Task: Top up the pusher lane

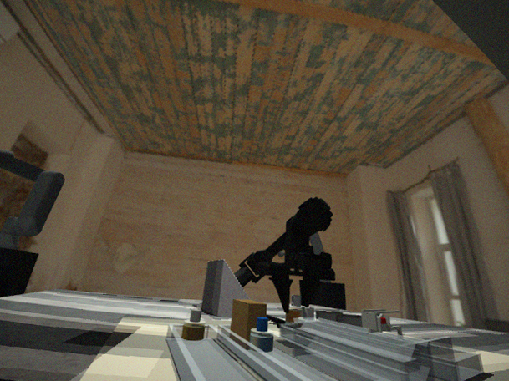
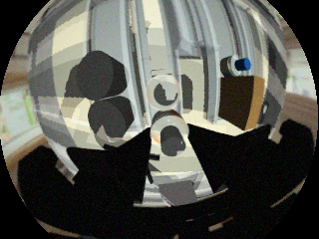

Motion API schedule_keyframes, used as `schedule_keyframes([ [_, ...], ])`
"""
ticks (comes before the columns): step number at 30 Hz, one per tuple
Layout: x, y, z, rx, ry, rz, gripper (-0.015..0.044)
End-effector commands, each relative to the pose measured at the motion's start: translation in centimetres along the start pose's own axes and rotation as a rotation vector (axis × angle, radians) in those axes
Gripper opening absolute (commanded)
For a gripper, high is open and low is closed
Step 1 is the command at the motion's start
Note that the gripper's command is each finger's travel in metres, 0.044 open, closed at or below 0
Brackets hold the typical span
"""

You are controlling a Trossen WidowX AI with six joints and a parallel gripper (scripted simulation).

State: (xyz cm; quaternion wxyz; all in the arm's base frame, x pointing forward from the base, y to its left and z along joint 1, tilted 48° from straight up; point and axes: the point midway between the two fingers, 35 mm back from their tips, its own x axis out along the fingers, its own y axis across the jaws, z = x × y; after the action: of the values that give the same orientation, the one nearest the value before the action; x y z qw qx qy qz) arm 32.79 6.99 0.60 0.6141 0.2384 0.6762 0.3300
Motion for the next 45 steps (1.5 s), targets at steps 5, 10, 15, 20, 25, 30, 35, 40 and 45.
schedule_keyframes([
  [5, -0.59, 0.28, 1.21, -0.02, -0.029, 0.003, 0.0],
  [10, -0.66, 0.31, 1.39, -0.02, -0.029, 0.003, 0.0],
  [15, -0.59, 0.31, 1.41, -0.02, -0.029, 0.003, 0.0],
  [20, -0.56, 0.23, 1.42, -0.02, -0.029, 0.003, 0.0],
  [25, -0.56, 0.2, 1.42, -0.02, -0.029, 0.003, 0.0],
  [30, -0.56, 0.2, 1.42, -0.02, -0.029, 0.003, 0.0],
  [35, -0.48, 0.21, 1.42, -0.02, -0.029, 0.003, 0.0],
  [40, -0.4, 0.21, 1.42, -0.02, -0.029, 0.003, 0.0],
  [45, -0.4, 0.21, 1.42, -0.02, -0.029, 0.003, 0.0],
])
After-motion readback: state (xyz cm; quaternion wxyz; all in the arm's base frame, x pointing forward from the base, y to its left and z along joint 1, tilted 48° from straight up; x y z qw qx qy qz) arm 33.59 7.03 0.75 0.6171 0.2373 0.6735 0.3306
